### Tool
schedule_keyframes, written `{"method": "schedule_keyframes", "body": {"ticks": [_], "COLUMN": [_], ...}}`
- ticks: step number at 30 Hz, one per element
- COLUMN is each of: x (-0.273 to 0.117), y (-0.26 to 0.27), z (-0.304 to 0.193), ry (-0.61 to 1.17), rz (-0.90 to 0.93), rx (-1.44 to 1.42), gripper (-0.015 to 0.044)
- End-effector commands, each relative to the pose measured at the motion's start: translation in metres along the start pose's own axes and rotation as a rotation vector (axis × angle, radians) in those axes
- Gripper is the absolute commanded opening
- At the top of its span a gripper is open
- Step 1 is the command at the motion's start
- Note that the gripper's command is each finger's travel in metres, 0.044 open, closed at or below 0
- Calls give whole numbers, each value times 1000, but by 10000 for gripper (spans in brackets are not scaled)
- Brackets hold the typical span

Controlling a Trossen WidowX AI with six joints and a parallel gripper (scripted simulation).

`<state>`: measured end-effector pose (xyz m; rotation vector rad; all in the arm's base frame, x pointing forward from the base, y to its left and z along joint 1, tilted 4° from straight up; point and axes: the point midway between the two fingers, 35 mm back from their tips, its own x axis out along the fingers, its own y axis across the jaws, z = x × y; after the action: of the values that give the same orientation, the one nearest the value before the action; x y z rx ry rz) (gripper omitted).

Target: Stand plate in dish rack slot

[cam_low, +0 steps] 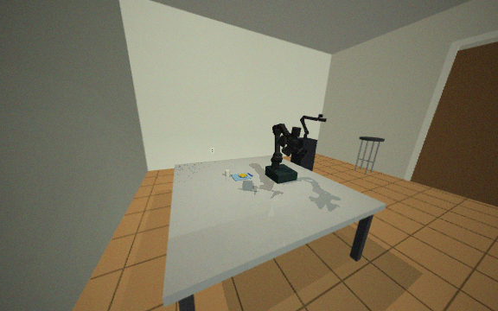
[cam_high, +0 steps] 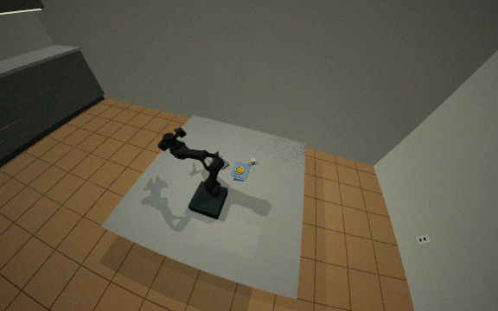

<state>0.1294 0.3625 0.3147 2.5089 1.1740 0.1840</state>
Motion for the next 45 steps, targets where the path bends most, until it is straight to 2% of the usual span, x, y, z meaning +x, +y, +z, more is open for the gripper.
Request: {"method": "schedule_keyframes", "body": {"ticks": [1, 11, 27, 45], "x": [0, 18, 41, 34], "y": [0, 24, 87, 165], "z": [0, 25, 87, 166], "ry": [-1, -90, -358, -680], "rz": [0, 11, -10, -238], "rx": [-3, -188, -669, -1140], "gripper": [400, 400, 400, 400]}}
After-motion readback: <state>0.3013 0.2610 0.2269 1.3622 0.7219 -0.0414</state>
